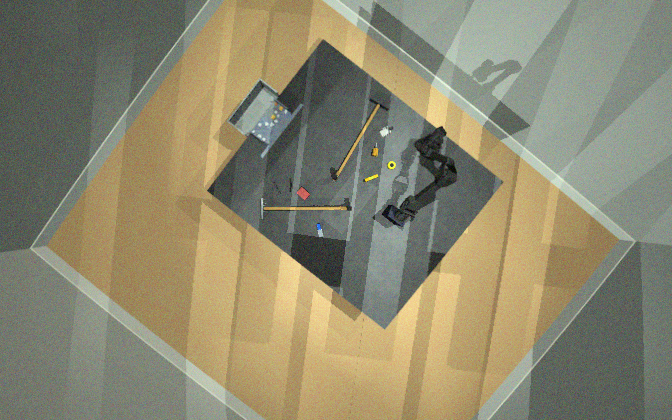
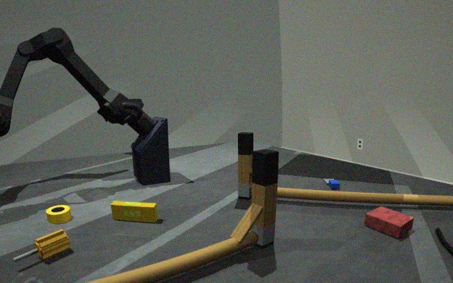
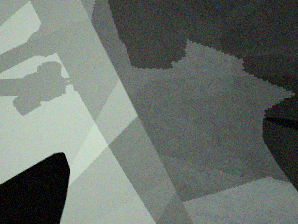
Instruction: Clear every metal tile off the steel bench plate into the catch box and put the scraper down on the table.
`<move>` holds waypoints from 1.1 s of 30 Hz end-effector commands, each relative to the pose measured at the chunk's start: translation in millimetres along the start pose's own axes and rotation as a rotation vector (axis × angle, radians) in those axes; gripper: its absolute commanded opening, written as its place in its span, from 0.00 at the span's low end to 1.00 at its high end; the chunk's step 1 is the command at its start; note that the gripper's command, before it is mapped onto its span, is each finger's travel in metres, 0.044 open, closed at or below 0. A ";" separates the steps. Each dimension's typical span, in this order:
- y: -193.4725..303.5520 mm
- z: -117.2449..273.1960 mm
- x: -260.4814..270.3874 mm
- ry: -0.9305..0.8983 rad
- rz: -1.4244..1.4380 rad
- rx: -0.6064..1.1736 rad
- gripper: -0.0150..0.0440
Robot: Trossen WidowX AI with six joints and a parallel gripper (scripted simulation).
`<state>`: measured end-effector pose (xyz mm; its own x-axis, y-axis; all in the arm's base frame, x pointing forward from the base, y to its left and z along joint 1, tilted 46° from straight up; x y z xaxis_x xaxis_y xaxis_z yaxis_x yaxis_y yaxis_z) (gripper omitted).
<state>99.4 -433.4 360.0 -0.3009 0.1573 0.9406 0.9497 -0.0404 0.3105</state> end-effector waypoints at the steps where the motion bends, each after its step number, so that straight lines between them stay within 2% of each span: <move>1: 18.4 8.3 -12.7 0.036 0.046 0.034 1.00; 33: 141.2 102.7 -90.8 0.222 0.398 0.361 1.00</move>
<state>256.2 -363.0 310.3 0.0640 -0.0108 0.9979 0.9641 0.2588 -0.0591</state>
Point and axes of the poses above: the point midway between the two fingers, 35 mm back from their tips, its own z axis back along the fingers, its own x axis across the jaws, y = z × x, the point moved 1 cm from there along z, back along the fingers, and after that the axes turned 1 degree about -z, right-handed, at the moved point
